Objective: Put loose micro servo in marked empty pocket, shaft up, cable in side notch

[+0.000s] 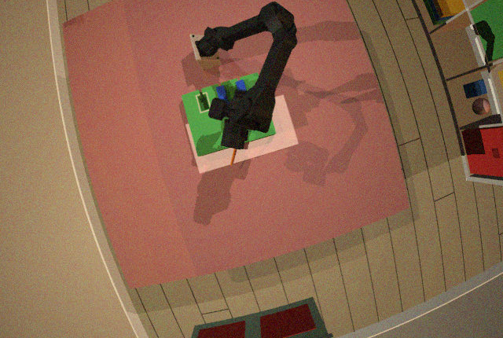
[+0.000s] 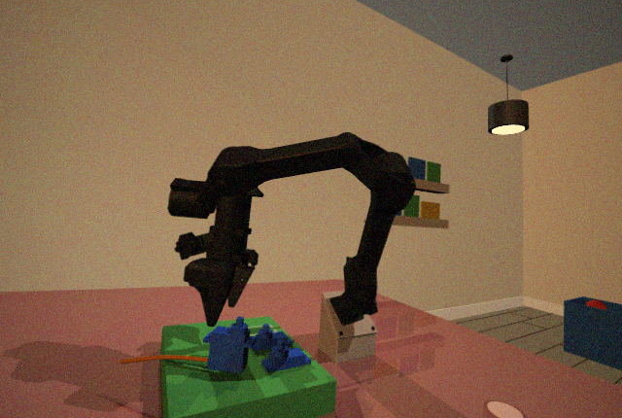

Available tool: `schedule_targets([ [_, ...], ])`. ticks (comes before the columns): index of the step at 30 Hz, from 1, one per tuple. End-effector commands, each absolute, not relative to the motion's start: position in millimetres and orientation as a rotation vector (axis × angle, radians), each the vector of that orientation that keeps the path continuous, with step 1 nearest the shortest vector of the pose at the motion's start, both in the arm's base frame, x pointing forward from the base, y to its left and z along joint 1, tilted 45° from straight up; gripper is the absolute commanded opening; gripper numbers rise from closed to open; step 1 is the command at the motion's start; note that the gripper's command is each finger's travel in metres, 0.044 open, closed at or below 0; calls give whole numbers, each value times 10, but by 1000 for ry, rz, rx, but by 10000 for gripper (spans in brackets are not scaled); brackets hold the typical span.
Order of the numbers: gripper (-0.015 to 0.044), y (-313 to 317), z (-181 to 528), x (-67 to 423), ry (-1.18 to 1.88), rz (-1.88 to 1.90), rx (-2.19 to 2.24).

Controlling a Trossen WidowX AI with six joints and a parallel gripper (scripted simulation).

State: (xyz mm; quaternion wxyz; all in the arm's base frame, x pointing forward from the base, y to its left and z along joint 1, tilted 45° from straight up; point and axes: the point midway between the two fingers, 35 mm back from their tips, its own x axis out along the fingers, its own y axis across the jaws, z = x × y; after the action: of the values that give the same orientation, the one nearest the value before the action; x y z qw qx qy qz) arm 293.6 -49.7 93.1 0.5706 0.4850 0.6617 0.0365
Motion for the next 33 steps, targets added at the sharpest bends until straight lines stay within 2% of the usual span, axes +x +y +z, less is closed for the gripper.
schedule_targets([
  [1, 440, -398, 847, 2937, 1559, 92, 1145],
  [19, 440, -260, 705, 2959, 1559, 93, 1146],
  [31, 125, -260, 705, 2959, 1559, 93, 1146],
  [33, 112, -260, 705, 2959, 1559, 93, 1146],
])
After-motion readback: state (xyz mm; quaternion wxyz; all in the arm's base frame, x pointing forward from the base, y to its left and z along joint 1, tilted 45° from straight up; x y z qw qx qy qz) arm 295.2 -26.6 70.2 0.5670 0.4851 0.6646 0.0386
